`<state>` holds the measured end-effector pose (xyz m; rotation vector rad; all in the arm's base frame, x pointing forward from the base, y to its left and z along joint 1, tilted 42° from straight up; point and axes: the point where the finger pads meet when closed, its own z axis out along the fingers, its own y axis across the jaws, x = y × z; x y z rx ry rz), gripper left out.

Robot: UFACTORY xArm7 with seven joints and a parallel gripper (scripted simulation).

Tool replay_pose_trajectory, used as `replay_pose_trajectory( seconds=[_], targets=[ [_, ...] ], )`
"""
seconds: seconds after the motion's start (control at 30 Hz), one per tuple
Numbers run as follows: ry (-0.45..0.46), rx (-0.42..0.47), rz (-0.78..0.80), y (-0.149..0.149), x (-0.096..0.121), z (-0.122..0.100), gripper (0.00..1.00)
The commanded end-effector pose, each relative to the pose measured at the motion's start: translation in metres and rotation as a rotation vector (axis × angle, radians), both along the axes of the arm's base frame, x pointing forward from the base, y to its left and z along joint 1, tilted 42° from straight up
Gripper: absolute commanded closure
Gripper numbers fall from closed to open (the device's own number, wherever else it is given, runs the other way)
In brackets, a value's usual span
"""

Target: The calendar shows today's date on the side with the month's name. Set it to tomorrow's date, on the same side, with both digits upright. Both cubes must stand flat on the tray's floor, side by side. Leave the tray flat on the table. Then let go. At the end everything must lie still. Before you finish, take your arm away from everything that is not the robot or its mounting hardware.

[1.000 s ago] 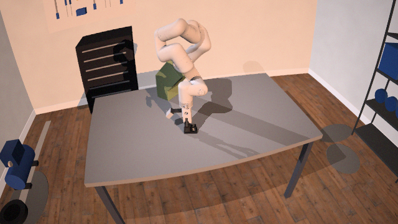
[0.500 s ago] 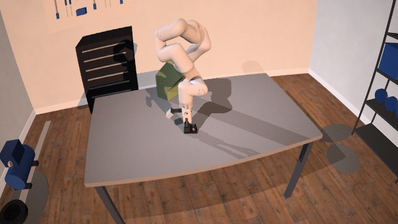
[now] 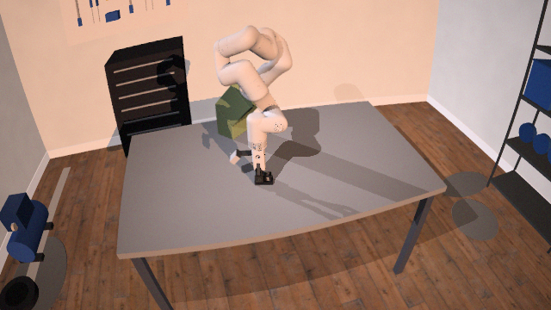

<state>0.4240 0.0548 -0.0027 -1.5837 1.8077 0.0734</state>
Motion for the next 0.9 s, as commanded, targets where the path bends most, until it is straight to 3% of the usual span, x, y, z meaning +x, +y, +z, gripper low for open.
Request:
replay_pose_trajectory(
  seconds=[0.0, 0.03, 0.87],
  targets=[
    [-0.001, -0.001, -0.001, -0.0006, 0.0004, 0.0004, 0.51],
    [-0.001, -0.001, -0.001, -0.0006, 0.0004, 0.0004, 0.71],
    [-0.001, -0.001, -0.001, -0.0006, 0.0004, 0.0004, 0.71]
  ],
)
